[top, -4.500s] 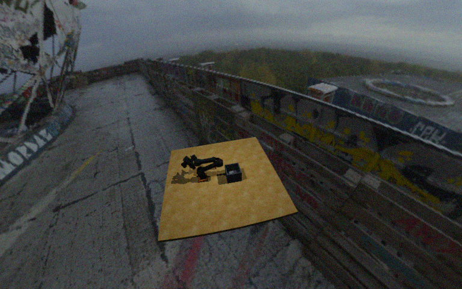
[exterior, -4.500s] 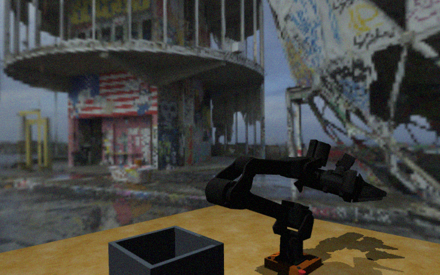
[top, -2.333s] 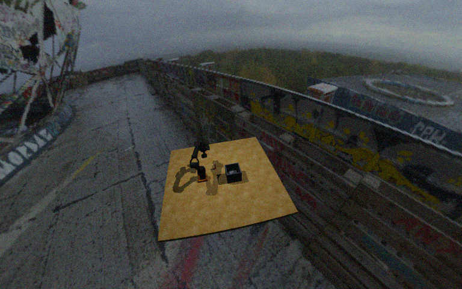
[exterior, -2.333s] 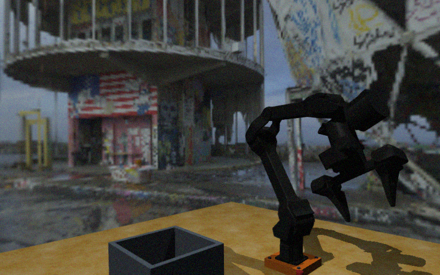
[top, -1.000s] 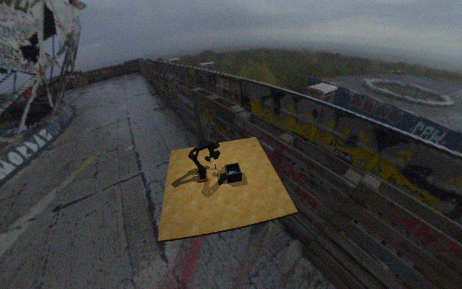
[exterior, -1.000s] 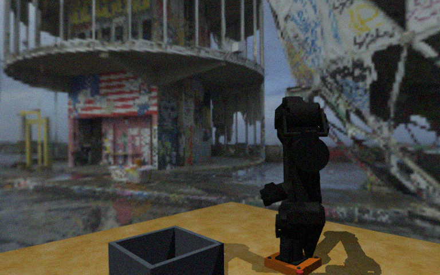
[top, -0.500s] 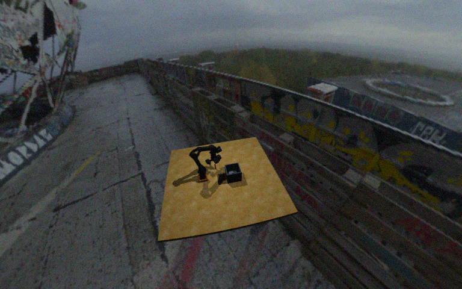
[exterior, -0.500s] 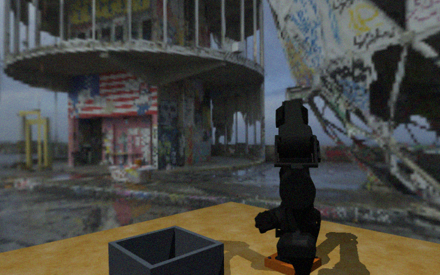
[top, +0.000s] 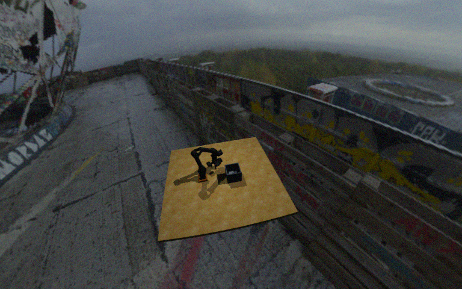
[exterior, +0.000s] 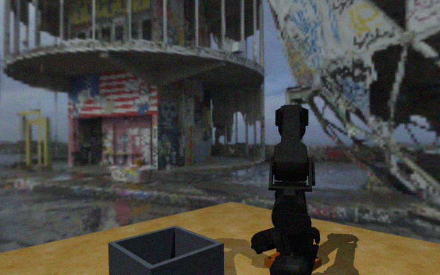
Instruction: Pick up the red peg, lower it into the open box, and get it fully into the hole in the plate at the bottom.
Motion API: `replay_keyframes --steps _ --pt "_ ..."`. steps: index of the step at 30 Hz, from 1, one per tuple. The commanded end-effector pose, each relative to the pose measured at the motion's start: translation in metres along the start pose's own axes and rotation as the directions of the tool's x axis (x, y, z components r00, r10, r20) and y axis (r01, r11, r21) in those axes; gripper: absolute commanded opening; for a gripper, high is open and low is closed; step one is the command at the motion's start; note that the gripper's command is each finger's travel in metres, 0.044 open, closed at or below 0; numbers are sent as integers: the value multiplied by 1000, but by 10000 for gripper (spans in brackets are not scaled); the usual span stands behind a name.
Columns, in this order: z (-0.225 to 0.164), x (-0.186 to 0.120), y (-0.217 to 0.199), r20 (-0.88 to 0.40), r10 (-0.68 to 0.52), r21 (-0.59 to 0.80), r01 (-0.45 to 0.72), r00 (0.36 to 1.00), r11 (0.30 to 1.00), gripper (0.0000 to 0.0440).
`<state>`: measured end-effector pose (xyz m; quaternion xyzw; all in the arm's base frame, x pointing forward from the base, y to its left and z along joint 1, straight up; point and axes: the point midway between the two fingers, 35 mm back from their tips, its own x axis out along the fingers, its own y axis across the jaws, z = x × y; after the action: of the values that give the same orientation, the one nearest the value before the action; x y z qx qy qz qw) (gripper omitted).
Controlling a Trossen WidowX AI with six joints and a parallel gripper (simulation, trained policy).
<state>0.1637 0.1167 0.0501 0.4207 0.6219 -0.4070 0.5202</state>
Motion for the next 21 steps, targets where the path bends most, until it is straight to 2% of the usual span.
replay_keyframes --steps 1,10,21 --pt "2 6 1 -5 -5 4 5 1000 1000 220" --pt "0 6 10 -27 8 -33 -9 1000 999 0" --pt "-10 -28 24 -114 125 -32 -130 986 991 0"
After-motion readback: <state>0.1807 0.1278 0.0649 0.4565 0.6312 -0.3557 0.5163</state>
